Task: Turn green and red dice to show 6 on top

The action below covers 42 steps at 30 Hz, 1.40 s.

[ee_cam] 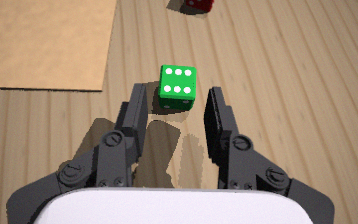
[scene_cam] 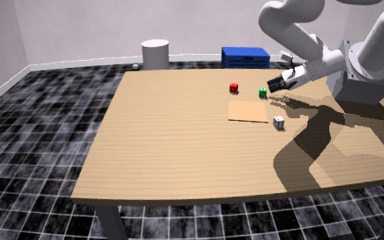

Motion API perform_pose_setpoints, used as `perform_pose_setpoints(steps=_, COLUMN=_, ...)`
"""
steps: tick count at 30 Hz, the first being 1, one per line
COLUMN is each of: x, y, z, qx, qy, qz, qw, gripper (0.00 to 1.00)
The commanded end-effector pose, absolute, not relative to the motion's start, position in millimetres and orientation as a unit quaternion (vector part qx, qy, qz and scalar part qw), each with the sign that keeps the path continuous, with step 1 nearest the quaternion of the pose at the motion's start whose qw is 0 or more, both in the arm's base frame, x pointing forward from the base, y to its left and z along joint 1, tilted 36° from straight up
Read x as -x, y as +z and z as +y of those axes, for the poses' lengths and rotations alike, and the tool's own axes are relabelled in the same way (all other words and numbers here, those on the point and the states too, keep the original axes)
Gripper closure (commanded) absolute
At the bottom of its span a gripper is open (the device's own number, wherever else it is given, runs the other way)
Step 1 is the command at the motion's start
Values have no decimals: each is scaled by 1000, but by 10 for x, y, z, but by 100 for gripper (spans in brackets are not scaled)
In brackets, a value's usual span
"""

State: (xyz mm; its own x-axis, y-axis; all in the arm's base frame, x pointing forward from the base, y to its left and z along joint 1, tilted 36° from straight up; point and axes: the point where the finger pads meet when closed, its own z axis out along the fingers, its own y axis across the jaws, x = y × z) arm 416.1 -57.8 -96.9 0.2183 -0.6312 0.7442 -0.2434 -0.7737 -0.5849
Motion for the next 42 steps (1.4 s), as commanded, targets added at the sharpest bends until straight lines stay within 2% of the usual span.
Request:
perform_pose_setpoints(steps=1, x=-4132, y=-884, z=-635, qx=761, qy=-555, qz=288, qw=175, gripper=53)
perform_pose_setpoints(steps=12, x=-4023, y=-532, z=-867, qx=761, qy=-555, qz=288, qw=175, gripper=53)
perform_pose_setpoints(steps=24, x=-4024, y=-499, z=-893, qx=765, qy=-549, qz=287, qw=177, gripper=53)
perform_pose_setpoints(steps=31, x=-4061, y=-477, z=-921, qx=789, qy=-513, qz=279, qw=190, gripper=53)
perform_pose_setpoints(steps=42, x=-4173, y=-403, z=-1003, qx=856, qy=-392, qz=247, qw=230, gripper=53)
